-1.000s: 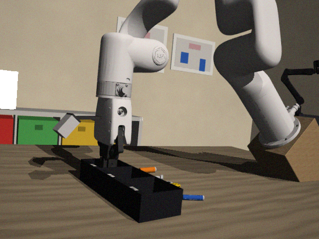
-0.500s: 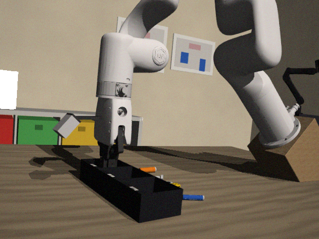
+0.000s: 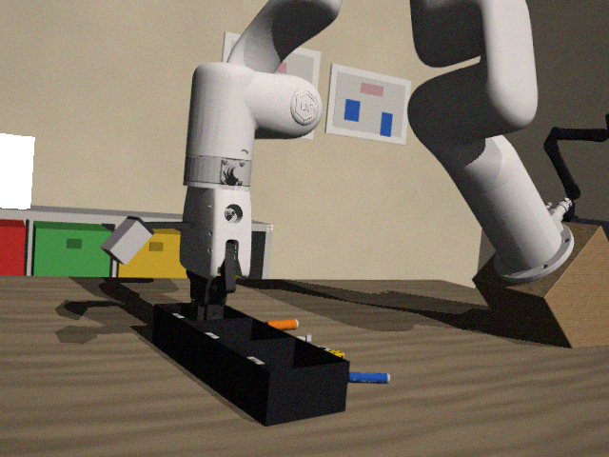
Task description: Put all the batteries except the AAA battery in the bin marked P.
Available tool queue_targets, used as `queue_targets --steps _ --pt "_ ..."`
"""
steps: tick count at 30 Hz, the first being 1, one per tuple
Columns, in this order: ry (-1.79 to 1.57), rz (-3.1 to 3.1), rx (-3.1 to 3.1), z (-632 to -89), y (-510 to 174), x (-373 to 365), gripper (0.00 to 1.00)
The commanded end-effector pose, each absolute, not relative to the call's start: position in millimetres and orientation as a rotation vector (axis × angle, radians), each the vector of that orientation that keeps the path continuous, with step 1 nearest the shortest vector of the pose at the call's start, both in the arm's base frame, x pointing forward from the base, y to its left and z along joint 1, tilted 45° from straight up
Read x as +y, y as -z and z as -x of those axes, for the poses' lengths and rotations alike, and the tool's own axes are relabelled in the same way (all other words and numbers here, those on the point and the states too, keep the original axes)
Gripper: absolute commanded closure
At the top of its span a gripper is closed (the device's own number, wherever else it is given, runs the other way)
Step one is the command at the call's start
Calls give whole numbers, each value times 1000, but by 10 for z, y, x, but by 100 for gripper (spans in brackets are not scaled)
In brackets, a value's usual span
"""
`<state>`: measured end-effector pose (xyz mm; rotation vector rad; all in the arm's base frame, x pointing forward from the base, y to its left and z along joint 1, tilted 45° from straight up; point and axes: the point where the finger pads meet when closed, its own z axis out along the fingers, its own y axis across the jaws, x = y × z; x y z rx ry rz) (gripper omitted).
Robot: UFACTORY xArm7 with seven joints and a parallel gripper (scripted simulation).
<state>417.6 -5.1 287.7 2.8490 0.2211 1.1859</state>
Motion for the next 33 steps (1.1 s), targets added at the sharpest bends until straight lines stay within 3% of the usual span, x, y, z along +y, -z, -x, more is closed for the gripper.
queue_targets --steps 1,33 --pt "-1190 -2847 221 -4180 -2891 -52 93" --pt "-1190 -2847 221 -3972 -3098 -55 93"
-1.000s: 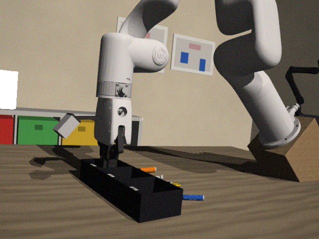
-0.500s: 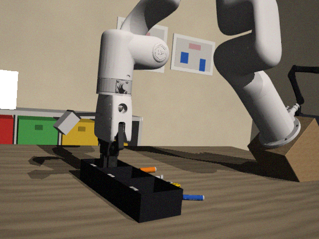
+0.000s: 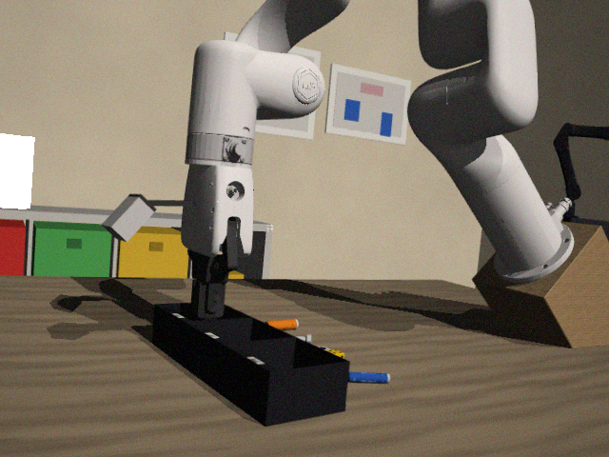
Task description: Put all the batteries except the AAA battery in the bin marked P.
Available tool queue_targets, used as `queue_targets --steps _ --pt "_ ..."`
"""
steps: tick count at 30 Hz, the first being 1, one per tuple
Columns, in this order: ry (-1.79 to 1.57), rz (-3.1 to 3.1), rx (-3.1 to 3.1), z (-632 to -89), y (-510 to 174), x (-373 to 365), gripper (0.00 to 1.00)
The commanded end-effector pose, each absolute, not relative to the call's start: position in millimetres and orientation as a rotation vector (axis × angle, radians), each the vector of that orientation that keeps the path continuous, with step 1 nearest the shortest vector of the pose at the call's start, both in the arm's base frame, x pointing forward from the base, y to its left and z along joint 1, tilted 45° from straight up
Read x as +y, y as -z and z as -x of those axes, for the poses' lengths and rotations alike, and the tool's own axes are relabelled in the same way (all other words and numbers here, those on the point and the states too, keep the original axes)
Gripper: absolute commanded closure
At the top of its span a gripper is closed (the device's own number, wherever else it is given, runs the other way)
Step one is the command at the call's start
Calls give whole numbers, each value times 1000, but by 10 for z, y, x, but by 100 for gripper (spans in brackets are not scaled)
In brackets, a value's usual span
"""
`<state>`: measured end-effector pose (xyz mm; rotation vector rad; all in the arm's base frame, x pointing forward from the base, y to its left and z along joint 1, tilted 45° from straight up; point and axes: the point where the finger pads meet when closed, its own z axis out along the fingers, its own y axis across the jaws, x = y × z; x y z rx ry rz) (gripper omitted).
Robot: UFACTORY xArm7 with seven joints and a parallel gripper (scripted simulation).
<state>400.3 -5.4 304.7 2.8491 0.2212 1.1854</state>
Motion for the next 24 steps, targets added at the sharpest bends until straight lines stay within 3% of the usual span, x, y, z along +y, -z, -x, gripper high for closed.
queue_targets --steps 1,15,24 --pt "-1190 -2847 221 -3944 -3126 -56 93" --pt "-1190 -2847 221 -3758 -3311 -59 93" --pt "-1191 -2847 221 -3695 -3255 385 93"
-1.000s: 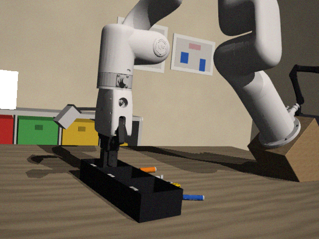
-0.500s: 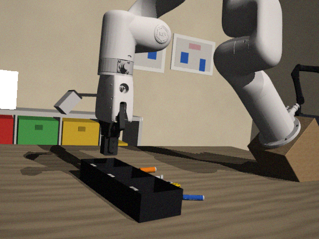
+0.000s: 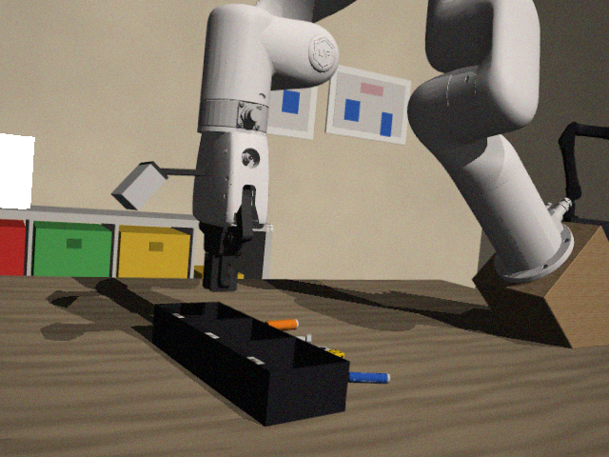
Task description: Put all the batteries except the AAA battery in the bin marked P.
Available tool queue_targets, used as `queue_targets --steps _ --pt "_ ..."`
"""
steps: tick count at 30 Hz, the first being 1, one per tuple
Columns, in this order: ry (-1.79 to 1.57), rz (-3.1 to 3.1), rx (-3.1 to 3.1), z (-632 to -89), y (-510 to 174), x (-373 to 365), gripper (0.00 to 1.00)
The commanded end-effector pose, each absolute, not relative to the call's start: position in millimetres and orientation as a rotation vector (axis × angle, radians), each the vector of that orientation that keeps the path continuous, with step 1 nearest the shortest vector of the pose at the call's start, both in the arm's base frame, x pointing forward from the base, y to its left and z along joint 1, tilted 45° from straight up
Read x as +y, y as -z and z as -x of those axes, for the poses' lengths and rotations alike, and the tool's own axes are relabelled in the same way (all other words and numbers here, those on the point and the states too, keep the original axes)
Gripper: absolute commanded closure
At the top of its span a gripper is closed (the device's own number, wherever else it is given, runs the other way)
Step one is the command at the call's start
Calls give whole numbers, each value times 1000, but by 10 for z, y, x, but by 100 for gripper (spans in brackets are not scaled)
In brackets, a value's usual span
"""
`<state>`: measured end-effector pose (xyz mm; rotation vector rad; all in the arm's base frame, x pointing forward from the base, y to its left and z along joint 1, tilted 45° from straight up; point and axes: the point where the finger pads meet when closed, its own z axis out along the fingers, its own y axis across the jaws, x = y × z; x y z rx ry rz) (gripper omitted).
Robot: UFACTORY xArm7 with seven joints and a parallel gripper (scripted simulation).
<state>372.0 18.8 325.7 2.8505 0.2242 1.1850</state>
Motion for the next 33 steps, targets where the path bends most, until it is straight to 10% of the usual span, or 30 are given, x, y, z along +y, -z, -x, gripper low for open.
queue_targets --steps 1,33 --pt "-1191 -2847 221 -3688 -3249 434 93" --pt "-1190 -2848 221 -3926 -2924 775 93"
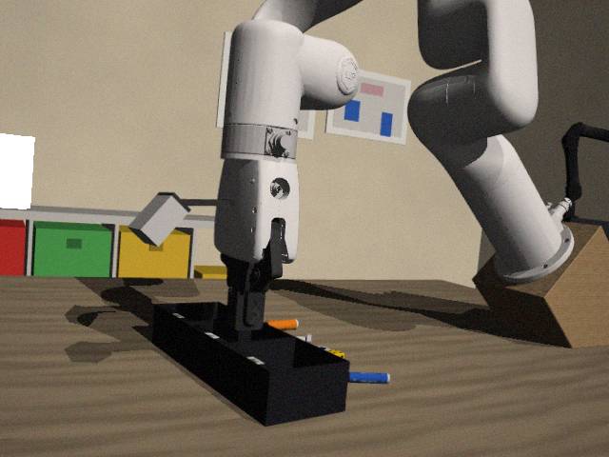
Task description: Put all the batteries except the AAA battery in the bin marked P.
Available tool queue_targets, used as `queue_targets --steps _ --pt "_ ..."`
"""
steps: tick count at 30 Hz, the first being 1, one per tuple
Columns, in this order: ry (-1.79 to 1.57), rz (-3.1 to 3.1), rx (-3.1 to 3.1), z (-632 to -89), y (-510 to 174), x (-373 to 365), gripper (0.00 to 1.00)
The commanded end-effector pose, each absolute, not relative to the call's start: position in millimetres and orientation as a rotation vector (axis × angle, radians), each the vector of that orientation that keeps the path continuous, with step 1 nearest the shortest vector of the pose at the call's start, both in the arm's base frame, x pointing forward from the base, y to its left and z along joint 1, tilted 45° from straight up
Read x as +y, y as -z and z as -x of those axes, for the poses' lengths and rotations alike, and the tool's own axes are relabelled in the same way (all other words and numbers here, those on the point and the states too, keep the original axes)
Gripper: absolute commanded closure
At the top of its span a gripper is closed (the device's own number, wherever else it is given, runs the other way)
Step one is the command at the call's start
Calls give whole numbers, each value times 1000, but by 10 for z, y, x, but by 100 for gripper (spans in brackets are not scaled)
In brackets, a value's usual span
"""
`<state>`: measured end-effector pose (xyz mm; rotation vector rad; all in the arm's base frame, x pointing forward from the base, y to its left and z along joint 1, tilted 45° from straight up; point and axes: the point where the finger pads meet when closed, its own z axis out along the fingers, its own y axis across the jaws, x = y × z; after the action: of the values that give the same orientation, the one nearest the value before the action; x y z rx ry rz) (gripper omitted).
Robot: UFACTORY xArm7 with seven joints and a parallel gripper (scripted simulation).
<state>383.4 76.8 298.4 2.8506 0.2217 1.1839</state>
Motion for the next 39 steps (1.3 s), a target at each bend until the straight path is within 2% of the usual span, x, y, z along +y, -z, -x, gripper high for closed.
queue_targets --steps 1,39 --pt "-1190 -2848 221 -3945 -2905 775 93" --pt "-1190 -2848 221 -4064 -2787 777 93"
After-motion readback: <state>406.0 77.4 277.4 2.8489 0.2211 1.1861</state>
